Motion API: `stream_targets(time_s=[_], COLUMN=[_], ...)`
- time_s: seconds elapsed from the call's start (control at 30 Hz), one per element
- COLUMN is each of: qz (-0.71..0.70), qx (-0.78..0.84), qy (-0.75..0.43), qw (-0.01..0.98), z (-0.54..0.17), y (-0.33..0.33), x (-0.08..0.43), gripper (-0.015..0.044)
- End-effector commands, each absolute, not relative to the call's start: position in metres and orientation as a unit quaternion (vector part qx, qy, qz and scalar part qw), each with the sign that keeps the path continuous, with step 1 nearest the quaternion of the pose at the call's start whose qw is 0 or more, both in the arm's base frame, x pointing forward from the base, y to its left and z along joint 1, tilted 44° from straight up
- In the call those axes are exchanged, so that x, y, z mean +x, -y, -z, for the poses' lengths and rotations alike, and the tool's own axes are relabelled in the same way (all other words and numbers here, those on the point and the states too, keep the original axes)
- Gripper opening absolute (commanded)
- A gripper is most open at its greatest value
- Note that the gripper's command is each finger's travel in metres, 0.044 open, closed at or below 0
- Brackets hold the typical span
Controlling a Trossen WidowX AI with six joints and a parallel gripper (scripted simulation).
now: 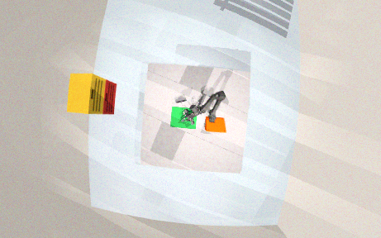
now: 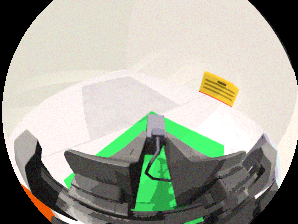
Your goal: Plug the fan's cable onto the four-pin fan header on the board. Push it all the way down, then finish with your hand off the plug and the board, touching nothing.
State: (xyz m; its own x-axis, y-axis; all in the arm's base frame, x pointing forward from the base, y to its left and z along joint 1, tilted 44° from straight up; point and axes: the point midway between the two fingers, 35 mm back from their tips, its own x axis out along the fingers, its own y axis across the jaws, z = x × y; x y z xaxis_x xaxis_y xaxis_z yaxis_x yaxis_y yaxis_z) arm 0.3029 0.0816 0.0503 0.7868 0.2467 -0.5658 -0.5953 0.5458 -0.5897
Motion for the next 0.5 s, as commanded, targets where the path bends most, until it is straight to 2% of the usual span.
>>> stream_targets(time_s=[0.0, 0.47], qz=[-0.25, -0.249], qx=[-0.409, -0.409], qy=[-0.214, -0.214], qw=[0.851, 0.851], z=[-0.047, -0.042], y=[-0.078, -0.067], x=[0.302, 0.302], gripper=[0.0, 0.0])
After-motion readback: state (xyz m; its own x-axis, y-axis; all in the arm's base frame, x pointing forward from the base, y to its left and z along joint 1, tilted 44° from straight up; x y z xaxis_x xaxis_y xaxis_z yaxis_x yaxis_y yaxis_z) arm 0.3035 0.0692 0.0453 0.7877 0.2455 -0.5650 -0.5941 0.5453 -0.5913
